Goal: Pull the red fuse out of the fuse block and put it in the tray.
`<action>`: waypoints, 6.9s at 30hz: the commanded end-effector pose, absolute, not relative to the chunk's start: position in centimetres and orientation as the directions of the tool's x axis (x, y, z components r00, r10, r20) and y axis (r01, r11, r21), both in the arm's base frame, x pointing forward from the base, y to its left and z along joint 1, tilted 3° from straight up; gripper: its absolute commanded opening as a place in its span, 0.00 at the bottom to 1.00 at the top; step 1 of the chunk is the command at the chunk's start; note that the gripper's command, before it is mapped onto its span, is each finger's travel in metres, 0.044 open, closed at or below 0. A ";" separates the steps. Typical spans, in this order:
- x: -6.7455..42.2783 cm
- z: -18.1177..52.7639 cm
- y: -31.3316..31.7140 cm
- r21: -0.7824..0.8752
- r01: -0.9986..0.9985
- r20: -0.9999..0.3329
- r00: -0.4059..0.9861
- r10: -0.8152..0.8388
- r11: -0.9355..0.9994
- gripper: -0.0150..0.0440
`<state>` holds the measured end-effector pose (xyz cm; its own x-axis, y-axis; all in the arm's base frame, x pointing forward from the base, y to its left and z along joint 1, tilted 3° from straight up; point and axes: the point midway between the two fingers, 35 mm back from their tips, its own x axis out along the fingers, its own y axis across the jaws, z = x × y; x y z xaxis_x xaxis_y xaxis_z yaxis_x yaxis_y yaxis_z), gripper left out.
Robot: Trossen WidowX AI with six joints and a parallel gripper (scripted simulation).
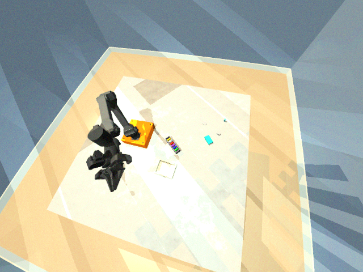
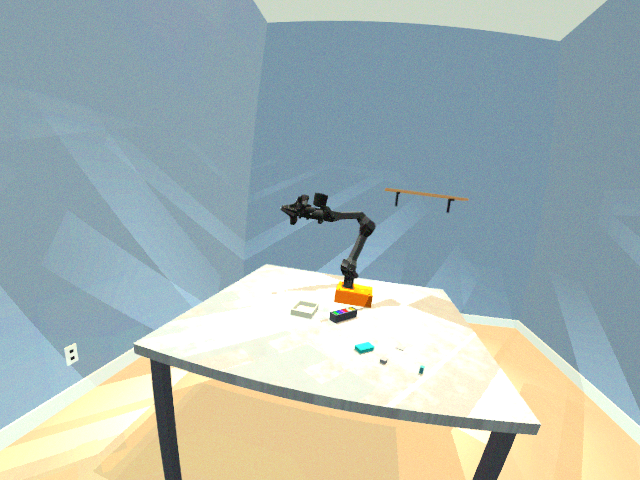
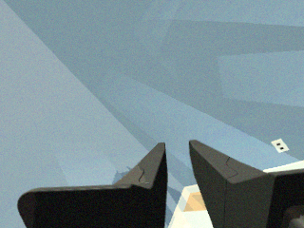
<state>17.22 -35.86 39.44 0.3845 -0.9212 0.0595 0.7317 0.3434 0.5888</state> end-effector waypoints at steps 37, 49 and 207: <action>28.8 3.7 -2.6 -0.037 0.668 -0.999 -0.015 0.036 -0.743 0.38; 28.2 3.4 -2.3 -0.038 0.668 -0.999 -0.016 0.036 -0.743 0.38; 28.3 3.6 -2.4 -0.037 0.668 -0.999 -0.016 0.036 -0.743 0.25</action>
